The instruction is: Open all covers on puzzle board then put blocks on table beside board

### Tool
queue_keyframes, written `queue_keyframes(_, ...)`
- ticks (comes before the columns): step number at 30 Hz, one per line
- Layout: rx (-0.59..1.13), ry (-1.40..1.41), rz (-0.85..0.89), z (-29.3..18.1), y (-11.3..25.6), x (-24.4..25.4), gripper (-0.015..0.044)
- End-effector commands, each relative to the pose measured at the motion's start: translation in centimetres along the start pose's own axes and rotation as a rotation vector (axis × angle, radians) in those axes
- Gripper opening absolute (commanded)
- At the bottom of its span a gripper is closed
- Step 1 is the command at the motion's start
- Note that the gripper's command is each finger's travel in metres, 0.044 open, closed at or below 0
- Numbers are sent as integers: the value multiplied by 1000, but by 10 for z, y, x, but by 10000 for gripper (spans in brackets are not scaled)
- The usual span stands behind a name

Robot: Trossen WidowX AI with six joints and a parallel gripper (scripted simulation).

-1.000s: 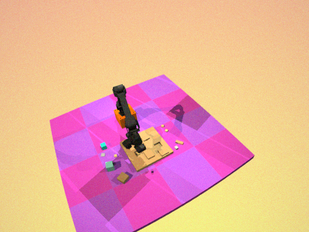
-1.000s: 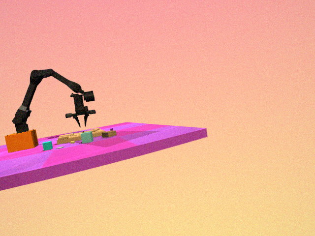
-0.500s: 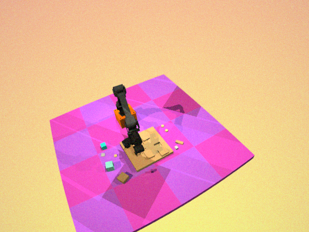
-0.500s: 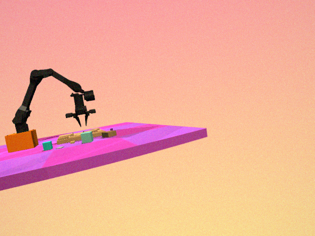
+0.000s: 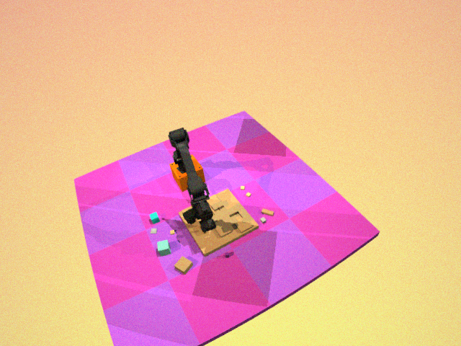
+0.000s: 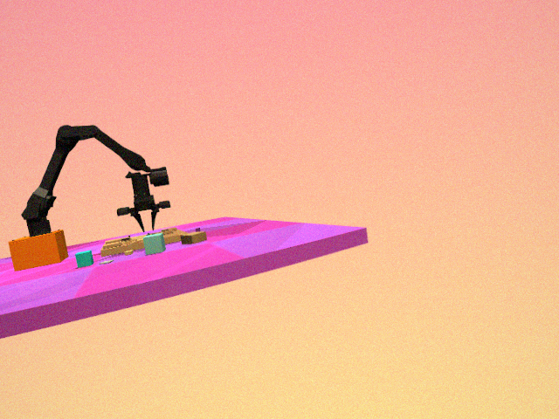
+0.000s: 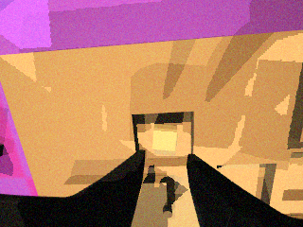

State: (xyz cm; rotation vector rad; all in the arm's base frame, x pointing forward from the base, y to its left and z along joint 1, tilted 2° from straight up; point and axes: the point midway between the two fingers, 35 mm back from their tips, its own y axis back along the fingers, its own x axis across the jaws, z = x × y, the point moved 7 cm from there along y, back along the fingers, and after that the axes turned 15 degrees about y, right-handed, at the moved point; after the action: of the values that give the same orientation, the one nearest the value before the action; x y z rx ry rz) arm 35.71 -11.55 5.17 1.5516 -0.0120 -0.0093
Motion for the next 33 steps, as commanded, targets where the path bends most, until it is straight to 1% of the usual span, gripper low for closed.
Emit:
queue_keyframes(1, 0, -4, 3, 0, 0, 0, 144)
queue_keyframes(12, 0, -4, 3, 0, -1, 0, 144)
queue_keyframes(33, 0, -4, 3, 0, -22, 0, 144)
